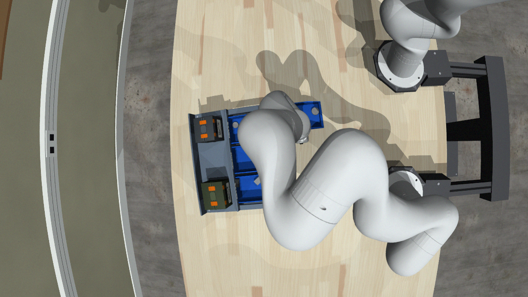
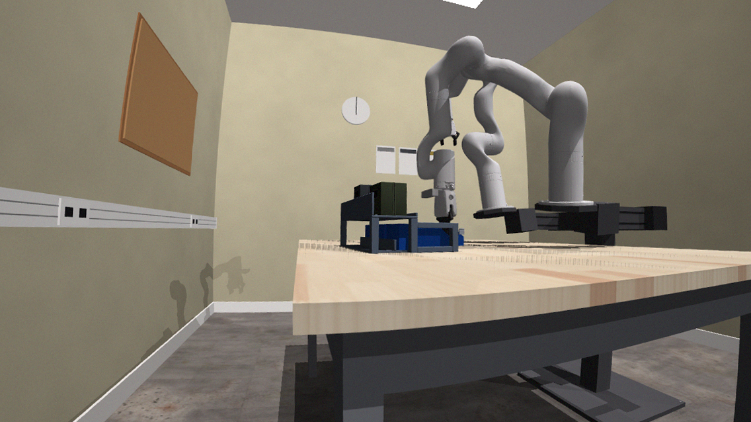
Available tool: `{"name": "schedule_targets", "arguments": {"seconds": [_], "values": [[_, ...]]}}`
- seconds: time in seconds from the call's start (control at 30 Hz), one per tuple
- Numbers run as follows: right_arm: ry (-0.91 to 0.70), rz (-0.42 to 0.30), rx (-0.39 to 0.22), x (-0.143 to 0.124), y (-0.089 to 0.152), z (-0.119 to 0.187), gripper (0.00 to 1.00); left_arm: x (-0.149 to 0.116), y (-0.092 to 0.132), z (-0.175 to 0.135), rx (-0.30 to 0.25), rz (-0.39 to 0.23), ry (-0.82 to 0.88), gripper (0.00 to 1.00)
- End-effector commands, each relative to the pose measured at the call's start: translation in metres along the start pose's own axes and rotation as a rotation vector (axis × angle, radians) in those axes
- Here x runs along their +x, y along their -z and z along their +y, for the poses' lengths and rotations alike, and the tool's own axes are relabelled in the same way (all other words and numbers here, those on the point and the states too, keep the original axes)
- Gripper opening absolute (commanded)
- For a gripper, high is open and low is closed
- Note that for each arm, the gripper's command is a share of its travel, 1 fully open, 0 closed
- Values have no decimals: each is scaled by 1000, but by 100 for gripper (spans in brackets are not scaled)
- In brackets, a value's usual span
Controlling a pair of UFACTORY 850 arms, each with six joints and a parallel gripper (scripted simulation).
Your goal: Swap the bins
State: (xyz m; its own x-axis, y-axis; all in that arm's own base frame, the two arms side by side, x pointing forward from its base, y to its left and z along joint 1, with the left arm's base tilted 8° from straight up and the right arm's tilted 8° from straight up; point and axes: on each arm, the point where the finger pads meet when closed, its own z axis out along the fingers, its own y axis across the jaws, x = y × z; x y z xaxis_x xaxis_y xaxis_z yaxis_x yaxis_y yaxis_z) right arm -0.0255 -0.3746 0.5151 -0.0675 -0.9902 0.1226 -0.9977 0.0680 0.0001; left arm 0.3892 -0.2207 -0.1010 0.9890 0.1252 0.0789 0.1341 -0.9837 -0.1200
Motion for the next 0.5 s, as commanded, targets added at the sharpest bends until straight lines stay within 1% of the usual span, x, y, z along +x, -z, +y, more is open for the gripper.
{"name": "schedule_targets", "arguments": {"seconds": [0.0, 0.03, 0.47], "values": [[0, 2, 0, 0, 1, 0, 100, 1, 0, 0, -1, 1, 0, 0], [0, 2, 0, 0, 1, 0, 100, 1, 0, 0, -1, 1, 0, 27], [0, 2, 0, 0, 1, 0, 100, 1, 0, 0, -1, 1, 0, 27]]}}
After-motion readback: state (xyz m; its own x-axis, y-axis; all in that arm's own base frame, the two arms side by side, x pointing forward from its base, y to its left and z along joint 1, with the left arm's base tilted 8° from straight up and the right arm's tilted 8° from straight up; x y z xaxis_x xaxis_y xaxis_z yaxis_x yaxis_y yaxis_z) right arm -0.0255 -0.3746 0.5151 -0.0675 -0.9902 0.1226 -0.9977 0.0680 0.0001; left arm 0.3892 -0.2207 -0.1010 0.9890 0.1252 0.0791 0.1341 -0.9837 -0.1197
